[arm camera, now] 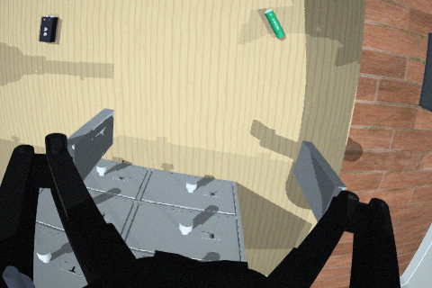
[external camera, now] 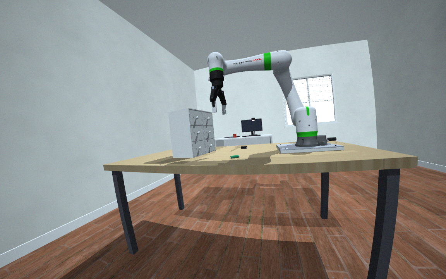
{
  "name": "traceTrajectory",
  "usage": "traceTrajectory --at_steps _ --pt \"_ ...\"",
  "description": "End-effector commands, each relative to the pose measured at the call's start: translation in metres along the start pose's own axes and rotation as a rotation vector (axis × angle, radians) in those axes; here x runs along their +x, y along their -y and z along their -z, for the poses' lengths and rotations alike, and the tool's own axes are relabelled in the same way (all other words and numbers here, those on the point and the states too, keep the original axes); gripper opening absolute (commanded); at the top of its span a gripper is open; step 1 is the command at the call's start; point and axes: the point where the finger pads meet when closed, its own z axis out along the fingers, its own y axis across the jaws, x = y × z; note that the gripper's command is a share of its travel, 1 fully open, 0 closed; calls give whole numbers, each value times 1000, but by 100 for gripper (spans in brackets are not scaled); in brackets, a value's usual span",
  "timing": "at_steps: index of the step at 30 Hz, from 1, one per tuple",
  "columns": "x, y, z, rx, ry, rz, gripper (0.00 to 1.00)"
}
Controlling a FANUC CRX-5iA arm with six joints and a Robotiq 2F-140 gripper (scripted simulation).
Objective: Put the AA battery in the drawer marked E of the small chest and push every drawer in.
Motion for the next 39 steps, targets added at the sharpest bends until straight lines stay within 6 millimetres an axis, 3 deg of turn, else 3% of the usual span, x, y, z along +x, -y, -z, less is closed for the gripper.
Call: traceTrajectory --at_steps 1,6,22,39 --pt "-7 -16 0 3 -2 -1 100" --pt "-10 -26 0 3 -2 -1 100" --pt "-13 -27 -3 3 33 -1 100" --pt "-35 -27 -24 4 295 -1 100"
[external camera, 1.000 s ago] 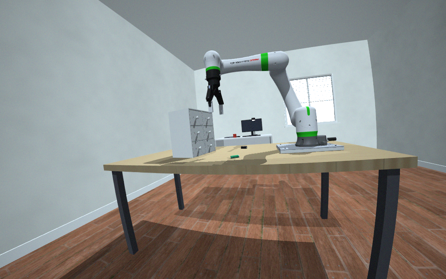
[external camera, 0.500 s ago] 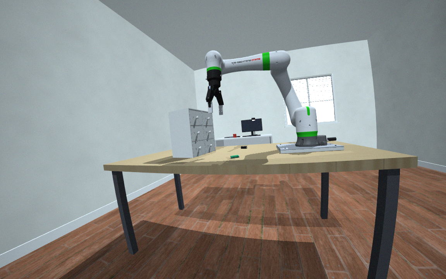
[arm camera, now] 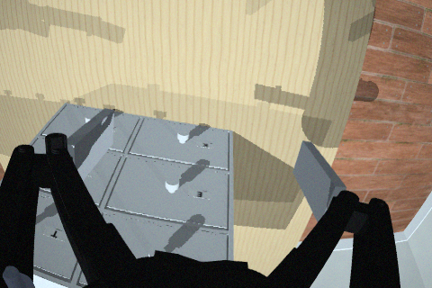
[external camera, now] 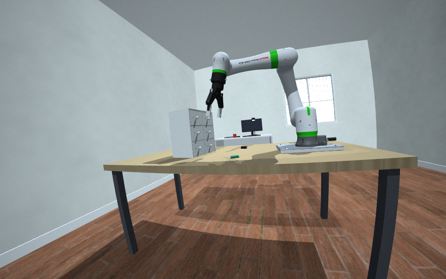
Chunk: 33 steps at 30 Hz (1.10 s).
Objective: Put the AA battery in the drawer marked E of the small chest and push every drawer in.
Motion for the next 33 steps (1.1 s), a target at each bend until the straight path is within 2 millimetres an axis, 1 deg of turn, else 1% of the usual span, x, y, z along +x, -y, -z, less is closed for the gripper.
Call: traceTrajectory --at_steps 1,12,14,20,26,33 --pt "-5 0 -8 -1 81 -1 100" --pt "-26 0 -43 -1 431 -1 100" --pt "-26 0 -43 -1 431 -1 100" --pt "-39 0 -63 -1 635 -1 100" --pt "-45 0 -74 -1 738 -1 100" --pt "-48 0 -80 0 797 -1 100"
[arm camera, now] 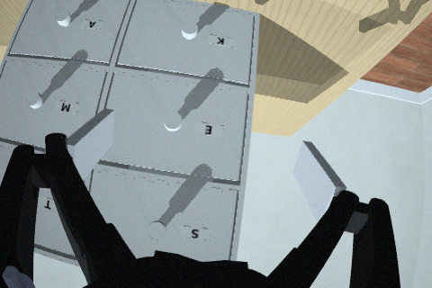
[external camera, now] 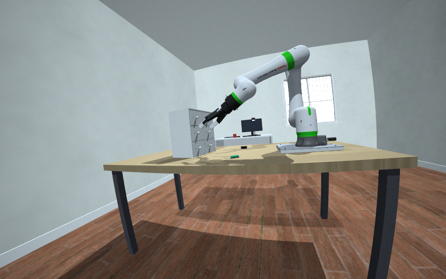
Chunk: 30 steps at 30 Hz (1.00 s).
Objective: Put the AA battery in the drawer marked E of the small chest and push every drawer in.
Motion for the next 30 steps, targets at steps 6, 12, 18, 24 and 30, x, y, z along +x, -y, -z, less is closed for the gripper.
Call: traceTrajectory --at_steps 6,12,18,24,30 --pt "2 1 -10 48 115 -3 100" --pt "3 1 -16 48 165 -2 100" --pt "2 1 -19 47 193 -2 100" --pt "3 2 -22 48 220 -1 100" --pt "3 1 -24 46 235 -1 100"
